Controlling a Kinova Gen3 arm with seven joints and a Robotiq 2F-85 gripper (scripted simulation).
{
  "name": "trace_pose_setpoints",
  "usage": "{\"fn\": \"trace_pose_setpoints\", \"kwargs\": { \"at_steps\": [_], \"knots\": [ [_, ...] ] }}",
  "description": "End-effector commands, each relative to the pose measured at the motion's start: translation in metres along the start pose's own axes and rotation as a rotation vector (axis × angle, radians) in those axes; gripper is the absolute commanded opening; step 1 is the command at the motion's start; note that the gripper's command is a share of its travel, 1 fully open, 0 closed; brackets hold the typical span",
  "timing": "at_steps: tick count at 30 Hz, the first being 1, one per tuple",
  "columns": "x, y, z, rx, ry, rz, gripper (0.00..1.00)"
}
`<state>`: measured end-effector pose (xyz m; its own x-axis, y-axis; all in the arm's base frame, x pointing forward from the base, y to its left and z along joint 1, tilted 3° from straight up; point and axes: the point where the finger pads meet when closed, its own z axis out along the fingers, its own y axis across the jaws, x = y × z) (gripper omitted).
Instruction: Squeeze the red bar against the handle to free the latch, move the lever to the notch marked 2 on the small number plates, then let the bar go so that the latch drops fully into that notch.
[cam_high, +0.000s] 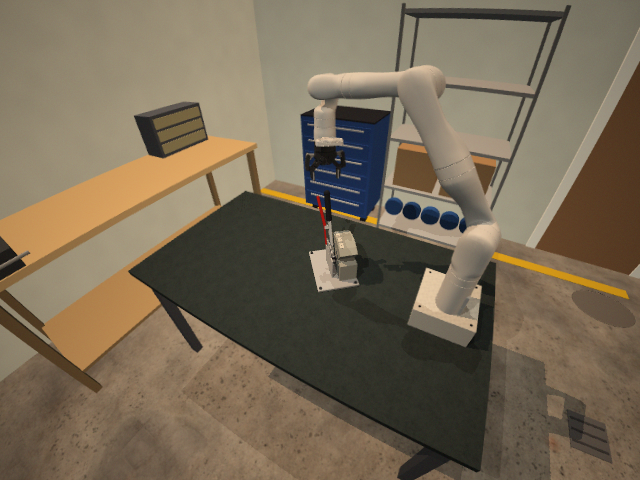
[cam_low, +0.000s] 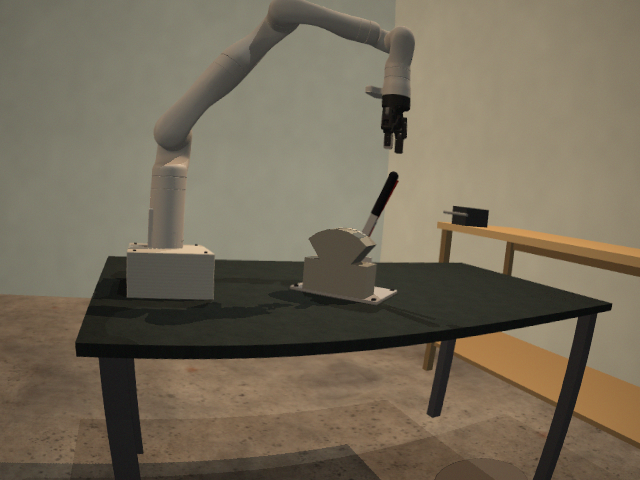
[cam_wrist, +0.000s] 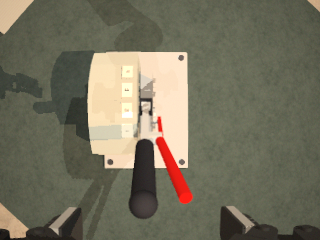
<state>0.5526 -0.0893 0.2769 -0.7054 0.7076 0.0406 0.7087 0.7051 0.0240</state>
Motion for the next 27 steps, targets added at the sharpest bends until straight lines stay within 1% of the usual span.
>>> {"fn": "trace_pose_setpoints", "kwargs": {
  "at_steps": [1,11,27],
  "knots": [
    [0.0,0.0,-0.001,-0.001,-0.002,0.0,0.98],
    [0.0,0.0,0.001,-0.001,-0.002,0.0,0.98],
    [0.0,0.0,0.012,-0.001,-0.002,0.0,0.98]
  ]
}}
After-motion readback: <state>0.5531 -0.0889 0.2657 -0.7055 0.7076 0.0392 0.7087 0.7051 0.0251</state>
